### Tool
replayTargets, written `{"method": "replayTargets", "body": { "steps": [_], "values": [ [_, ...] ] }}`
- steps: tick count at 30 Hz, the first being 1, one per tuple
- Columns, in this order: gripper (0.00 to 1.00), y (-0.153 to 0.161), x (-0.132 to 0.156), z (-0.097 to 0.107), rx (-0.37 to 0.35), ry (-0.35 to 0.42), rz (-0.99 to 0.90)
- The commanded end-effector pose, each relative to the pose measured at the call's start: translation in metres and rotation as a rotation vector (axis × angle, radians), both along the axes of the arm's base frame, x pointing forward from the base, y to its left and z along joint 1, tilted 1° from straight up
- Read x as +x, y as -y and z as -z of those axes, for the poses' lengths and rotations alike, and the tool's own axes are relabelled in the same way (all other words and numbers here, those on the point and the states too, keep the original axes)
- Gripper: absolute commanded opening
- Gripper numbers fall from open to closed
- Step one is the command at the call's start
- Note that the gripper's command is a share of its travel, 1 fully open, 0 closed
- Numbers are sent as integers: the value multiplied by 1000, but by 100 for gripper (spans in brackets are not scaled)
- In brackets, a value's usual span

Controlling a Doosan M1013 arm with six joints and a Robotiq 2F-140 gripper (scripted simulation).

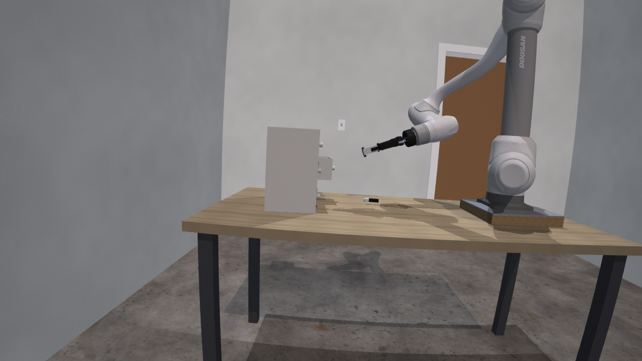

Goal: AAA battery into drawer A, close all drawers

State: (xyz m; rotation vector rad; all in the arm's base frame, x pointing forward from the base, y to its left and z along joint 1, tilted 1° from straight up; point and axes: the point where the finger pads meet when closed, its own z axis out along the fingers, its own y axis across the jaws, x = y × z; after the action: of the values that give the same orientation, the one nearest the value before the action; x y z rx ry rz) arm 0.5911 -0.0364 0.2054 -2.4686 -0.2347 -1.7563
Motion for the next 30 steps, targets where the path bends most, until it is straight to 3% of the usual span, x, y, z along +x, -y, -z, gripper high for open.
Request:
{"method": "replayTargets", "body": {
  "steps": [1,20,30],
  "values": [
    [3,0,0,0,0,1,0],
    [3,-1,7,0,0,1,0],
    [3,-5,25,0,0,1,0]
  ]
}}
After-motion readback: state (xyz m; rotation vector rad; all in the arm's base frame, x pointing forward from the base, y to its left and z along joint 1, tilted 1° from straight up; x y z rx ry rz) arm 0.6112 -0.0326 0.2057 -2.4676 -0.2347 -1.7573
